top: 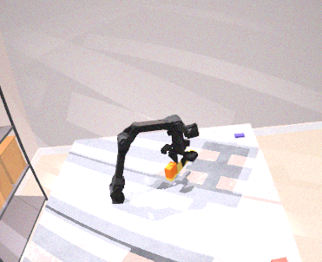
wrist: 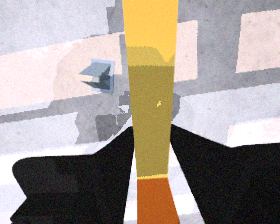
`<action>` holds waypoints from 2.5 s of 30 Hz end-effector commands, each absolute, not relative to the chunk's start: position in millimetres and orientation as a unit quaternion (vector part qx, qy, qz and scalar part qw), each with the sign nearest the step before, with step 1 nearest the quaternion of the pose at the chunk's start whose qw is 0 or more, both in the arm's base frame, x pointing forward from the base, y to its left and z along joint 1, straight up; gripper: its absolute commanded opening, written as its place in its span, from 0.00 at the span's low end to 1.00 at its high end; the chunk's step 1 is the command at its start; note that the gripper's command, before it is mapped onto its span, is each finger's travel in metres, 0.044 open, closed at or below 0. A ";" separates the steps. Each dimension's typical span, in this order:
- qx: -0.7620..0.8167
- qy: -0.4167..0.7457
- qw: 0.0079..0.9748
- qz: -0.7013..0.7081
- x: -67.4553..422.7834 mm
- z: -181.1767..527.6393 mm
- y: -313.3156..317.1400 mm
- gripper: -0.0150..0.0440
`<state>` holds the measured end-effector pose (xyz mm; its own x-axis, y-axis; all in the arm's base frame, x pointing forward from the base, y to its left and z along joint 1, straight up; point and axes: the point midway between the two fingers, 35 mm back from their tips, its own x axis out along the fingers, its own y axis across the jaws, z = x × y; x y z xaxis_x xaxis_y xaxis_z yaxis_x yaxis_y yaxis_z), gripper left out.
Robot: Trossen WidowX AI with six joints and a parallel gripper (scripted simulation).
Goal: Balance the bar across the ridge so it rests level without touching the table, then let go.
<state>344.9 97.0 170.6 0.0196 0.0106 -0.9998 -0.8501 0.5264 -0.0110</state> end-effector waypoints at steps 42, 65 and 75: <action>-0.288 0.634 0.655 0.291 326.6 152.7 204.0 0.25; -0.288 0.634 0.655 0.291 327.0 129.0 202.1 0.25; -0.288 0.634 0.655 0.291 327.1 126.4 202.0 0.25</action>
<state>326.7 202.8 124.1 0.0152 0.0140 -0.9998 -0.7475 0.6643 -0.0021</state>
